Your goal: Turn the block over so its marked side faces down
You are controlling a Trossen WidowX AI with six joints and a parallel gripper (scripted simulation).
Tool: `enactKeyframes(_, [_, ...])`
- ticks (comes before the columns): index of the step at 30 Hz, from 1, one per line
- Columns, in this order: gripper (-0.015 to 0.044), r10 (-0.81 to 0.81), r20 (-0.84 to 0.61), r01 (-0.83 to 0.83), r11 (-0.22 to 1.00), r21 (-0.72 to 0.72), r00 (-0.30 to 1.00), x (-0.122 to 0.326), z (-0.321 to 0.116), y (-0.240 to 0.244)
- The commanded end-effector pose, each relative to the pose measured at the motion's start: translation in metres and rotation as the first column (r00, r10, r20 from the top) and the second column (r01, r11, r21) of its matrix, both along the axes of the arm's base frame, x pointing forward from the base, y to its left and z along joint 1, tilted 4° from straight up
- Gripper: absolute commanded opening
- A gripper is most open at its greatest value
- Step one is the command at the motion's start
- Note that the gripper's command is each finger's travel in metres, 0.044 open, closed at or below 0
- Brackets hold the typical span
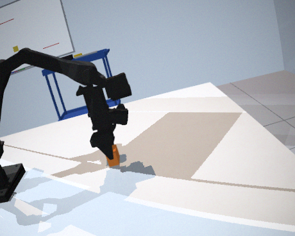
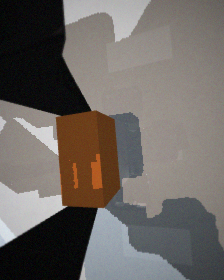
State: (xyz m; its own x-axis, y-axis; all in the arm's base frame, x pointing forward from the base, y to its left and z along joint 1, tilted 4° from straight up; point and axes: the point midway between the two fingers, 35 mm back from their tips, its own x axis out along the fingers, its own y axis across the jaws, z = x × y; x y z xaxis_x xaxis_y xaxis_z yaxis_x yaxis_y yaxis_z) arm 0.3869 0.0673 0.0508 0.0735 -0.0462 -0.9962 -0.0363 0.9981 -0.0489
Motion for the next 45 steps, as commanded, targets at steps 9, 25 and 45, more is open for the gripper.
enactKeyframes(9, [0.0116, 0.003, 0.001, -0.003, 1.000, 0.002, 1.000, 0.000, 0.001, 0.000])
enactKeyframes(25, [0.0000, 0.008, 0.065, -0.009, 1.000, 0.003, 0.998, 0.000, 0.026, 0.002])
enactKeyframes(45, [0.0000, 0.023, 0.342, -0.028, 1.000, 0.008, 0.939, 0.002, 0.018, 0.003])
